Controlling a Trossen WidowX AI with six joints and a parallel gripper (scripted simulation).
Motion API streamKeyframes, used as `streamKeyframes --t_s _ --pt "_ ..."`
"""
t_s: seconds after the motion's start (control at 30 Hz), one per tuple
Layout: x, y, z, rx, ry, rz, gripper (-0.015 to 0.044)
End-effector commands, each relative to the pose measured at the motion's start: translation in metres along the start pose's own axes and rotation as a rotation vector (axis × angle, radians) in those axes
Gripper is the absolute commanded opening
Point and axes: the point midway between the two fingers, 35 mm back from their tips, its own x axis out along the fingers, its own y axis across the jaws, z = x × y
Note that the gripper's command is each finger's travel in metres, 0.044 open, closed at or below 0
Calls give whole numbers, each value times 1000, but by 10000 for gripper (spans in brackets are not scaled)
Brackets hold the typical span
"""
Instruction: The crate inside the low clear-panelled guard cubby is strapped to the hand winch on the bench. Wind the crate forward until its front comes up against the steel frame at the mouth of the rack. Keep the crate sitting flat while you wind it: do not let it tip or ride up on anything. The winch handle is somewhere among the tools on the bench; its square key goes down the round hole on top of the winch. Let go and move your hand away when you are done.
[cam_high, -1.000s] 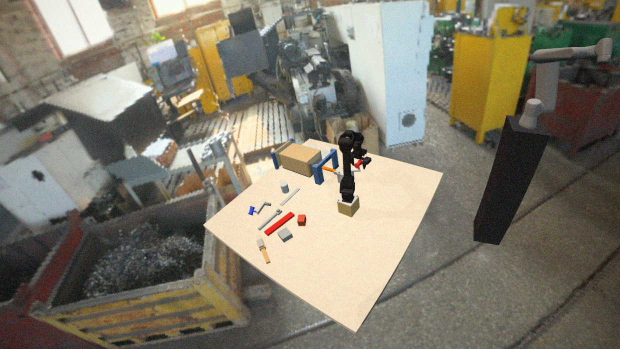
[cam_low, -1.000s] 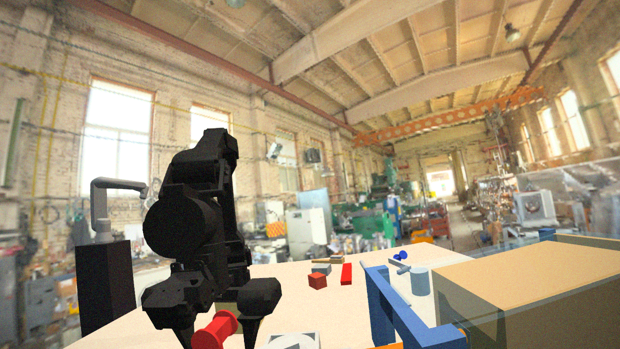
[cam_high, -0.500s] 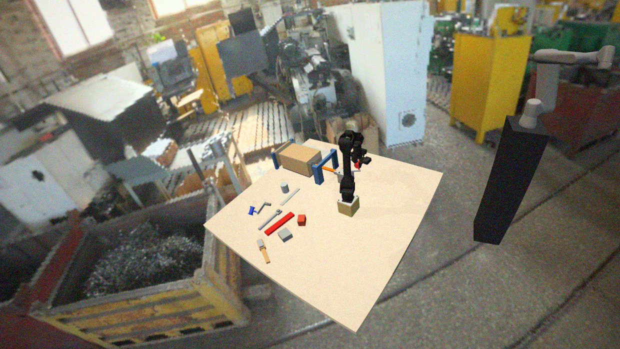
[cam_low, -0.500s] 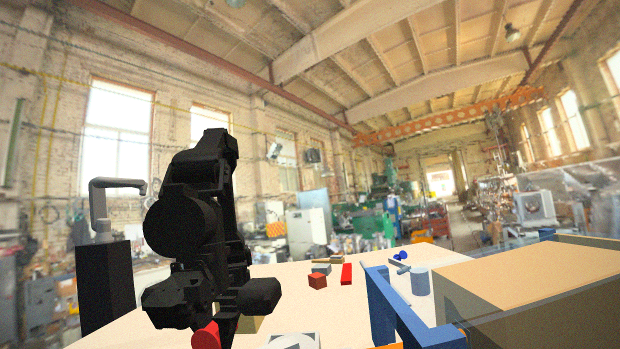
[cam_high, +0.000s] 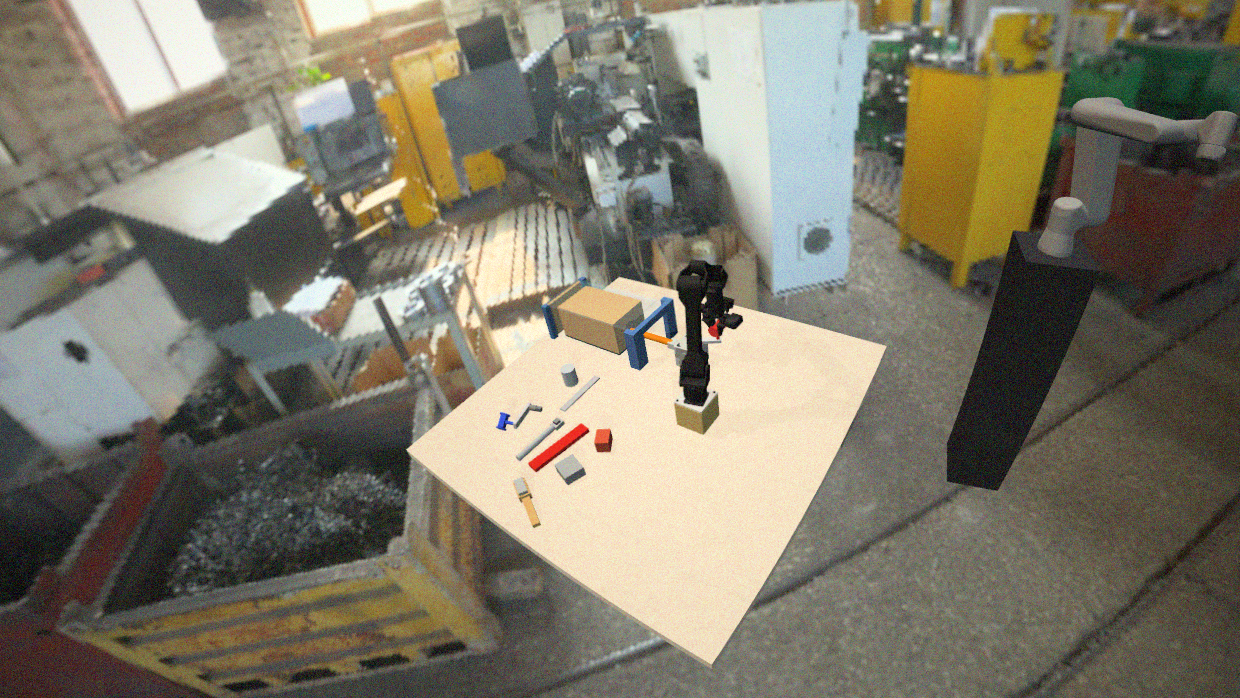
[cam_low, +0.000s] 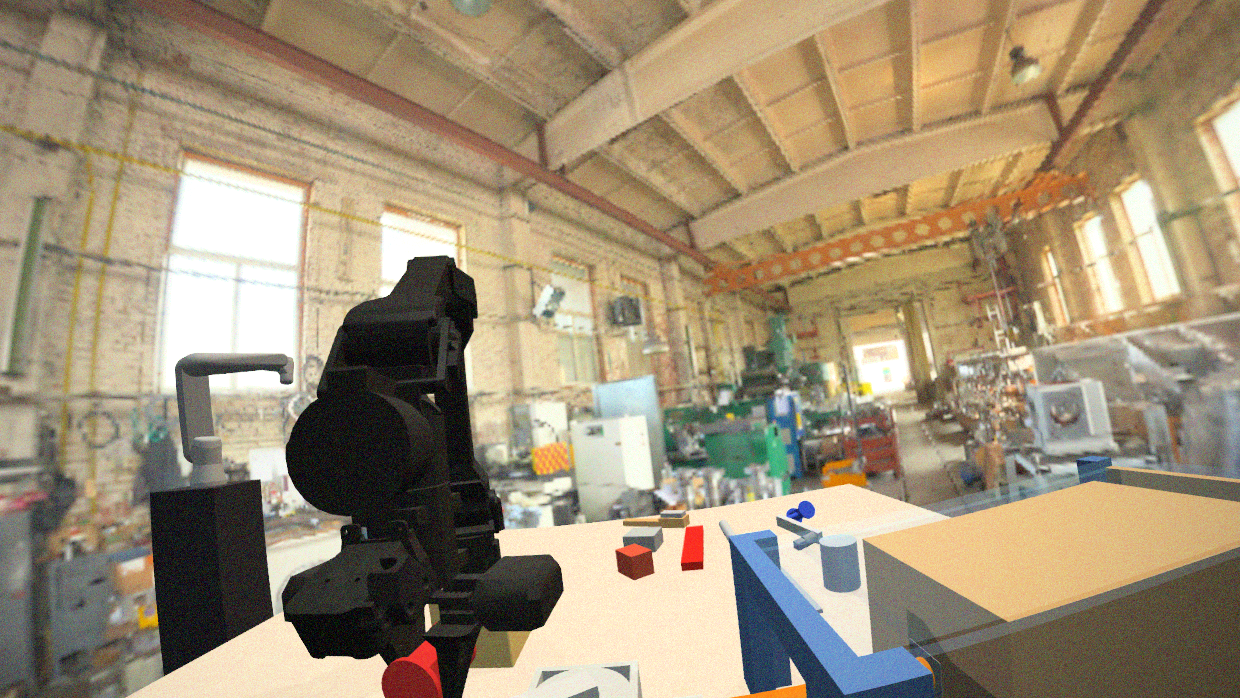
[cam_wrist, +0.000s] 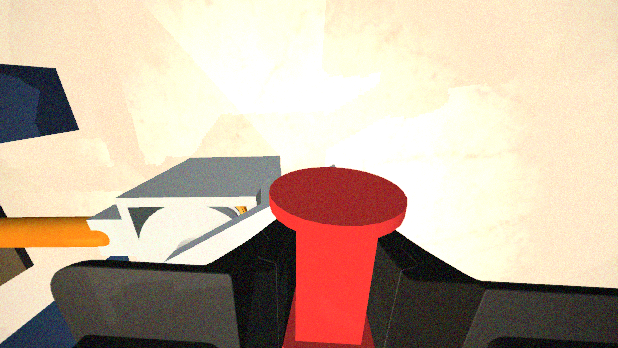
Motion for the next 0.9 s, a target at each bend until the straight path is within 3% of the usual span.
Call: streamKeyframes --t_s 0.0,0.87 --pt "2 0 -1 -5 5 3 0" --pt "2 13 15 -5 4 4 0"
